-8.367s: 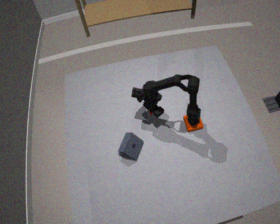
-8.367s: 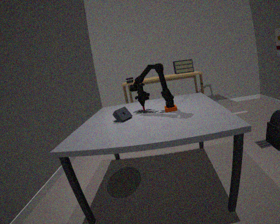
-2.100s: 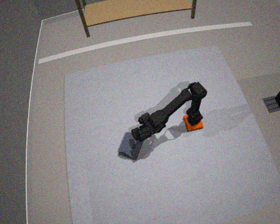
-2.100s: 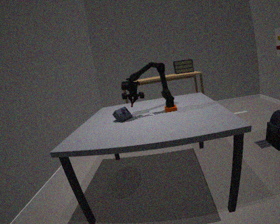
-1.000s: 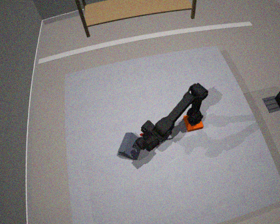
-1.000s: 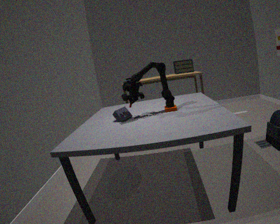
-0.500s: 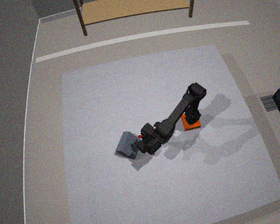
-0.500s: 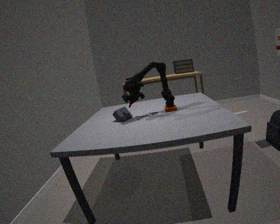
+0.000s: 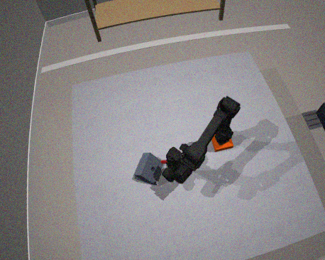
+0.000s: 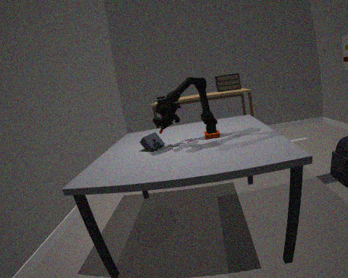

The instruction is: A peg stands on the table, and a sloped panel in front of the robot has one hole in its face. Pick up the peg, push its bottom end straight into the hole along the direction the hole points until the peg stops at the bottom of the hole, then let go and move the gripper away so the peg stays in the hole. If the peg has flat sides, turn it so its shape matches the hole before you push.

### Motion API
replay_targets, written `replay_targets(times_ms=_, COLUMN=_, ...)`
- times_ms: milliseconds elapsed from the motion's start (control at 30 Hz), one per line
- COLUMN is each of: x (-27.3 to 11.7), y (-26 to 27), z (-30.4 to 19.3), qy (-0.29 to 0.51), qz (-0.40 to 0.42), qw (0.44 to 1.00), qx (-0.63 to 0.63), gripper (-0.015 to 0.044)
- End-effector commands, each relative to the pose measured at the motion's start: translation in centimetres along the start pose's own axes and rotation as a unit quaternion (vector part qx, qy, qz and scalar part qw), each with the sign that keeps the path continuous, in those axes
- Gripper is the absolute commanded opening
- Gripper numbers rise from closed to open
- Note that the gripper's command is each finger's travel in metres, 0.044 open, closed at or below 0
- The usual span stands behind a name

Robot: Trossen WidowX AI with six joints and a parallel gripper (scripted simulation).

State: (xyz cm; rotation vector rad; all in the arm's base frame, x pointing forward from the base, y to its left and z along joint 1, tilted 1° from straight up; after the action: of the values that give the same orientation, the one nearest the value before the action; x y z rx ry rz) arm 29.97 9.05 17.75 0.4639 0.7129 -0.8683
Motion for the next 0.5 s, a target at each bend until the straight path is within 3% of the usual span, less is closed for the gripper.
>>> replay_targets(times_ms=0, x=-0.3, y=0.2, z=-0.5, qy=-0.009, qz=0.005, qw=1.0, qx=-0.018, gripper=0.0)
replay_targets(times_ms=467, x=-1.5, y=0.8, z=-1.9, qy=-0.03, qz=0.029, qw=0.997, qx=-0.062, gripper=0.0)
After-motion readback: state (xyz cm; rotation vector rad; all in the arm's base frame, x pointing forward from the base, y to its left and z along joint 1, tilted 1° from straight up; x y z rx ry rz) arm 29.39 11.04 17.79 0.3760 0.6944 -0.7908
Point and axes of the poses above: the point midway between the two fingers, 35 mm back from their tips, its own x axis out along the fingers, its own y axis across the jaws, z = x × y, the point moved 7 cm from there along -x, back along the fingers, and after that the axes turned 1 degree about -x, right-handed, at the moved point
